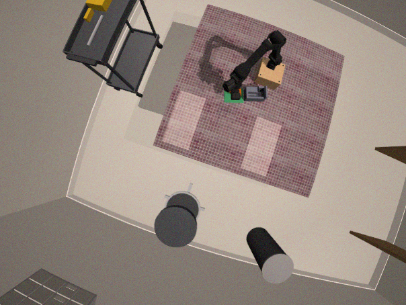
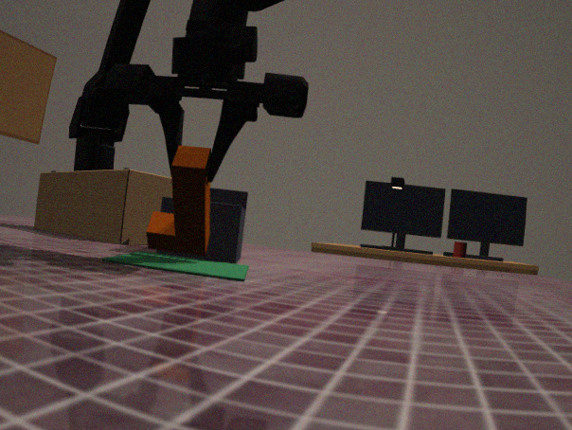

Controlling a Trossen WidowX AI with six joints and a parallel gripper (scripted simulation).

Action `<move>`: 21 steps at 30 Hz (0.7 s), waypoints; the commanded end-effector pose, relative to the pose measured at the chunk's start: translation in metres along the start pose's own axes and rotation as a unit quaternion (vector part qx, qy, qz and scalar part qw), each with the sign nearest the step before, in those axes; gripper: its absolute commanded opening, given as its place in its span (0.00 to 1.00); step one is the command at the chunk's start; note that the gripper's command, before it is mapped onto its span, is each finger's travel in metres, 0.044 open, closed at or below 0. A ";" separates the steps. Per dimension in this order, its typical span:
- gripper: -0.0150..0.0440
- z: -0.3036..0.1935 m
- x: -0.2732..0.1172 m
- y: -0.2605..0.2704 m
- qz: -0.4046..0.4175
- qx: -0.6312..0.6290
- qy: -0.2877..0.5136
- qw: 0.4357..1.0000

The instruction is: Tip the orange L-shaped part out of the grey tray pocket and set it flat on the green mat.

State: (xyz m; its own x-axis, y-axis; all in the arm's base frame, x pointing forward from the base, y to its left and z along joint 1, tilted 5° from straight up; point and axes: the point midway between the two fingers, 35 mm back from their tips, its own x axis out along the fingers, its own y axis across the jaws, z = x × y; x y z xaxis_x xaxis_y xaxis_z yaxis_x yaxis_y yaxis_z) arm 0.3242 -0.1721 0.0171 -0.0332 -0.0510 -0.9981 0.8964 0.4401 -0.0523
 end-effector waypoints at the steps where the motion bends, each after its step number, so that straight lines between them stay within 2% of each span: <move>1: 0.25 0.000 0.006 -0.001 -0.002 -0.001 -0.002 1.000; 13: 0.25 -0.001 0.006 0.000 0.000 0.000 0.001 1.000; 21: 0.61 -0.001 0.006 0.000 0.000 0.000 0.001 1.000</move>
State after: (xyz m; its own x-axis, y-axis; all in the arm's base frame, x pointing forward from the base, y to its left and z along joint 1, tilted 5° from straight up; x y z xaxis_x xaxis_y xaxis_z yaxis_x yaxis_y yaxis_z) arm 0.3234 -0.1721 0.0114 -0.0346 -0.0504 -0.9981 0.8964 0.4401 -0.0533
